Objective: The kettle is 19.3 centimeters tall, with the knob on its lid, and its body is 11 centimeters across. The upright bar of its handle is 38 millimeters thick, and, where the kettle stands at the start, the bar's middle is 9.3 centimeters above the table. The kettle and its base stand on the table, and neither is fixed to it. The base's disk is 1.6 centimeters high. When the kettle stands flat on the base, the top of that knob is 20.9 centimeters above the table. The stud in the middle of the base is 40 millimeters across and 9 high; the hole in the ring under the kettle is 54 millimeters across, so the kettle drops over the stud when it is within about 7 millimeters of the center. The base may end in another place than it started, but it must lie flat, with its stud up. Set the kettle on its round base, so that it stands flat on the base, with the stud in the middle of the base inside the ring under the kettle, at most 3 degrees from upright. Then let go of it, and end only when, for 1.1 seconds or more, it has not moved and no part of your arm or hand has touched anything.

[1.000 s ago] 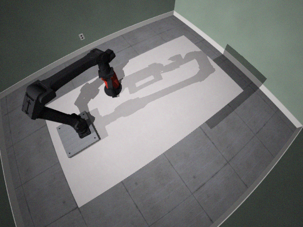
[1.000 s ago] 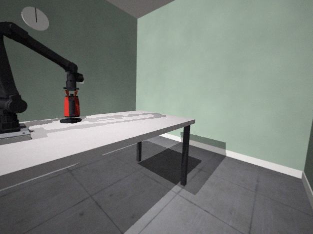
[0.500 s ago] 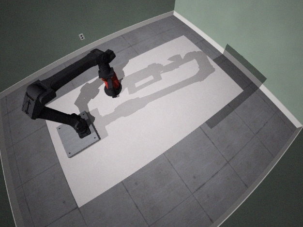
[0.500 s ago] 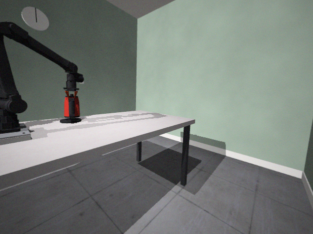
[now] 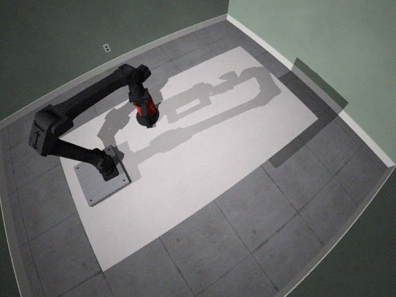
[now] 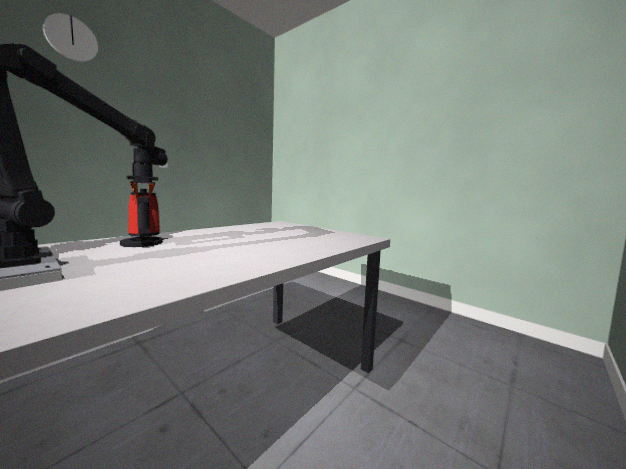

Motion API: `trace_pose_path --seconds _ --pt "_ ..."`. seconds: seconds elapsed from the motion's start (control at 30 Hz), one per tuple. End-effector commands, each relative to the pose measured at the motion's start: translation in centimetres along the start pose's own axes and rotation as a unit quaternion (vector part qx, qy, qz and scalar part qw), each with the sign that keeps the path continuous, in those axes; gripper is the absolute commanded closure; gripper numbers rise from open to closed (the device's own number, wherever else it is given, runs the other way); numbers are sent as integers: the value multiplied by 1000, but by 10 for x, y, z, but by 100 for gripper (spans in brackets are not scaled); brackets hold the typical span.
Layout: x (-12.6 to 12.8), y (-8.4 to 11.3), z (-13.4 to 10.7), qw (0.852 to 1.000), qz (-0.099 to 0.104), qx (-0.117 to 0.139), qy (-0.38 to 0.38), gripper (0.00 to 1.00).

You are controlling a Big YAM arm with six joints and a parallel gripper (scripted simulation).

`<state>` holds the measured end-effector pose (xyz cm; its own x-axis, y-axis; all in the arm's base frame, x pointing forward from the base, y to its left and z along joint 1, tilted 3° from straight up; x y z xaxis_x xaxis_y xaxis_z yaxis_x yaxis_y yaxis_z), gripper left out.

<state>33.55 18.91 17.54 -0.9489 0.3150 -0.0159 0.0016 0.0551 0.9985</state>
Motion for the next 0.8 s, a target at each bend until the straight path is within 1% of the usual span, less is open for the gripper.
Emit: trace_pose_path --seconds 0.0,0.1,0.63,0.77 --pt "-8 10 3 1000 -14 -21 -3 100" --pt "-8 15 3 999 -19 -27 -3 100" --pt "-6 12 2 1000 -17 -24 -3 100" --pt "-8 12 3 999 -19 -26 -3 100"
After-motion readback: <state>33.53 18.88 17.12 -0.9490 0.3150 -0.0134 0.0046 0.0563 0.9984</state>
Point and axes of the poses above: the point where the finger pads meet when closed, its own y axis back along the fingers, its own x axis across the jaws, z = x × y, the point moved 3 cm from there along y, back along the fingers, and after that the axes turned 4 degrees about -y, right-handed, at the moved point
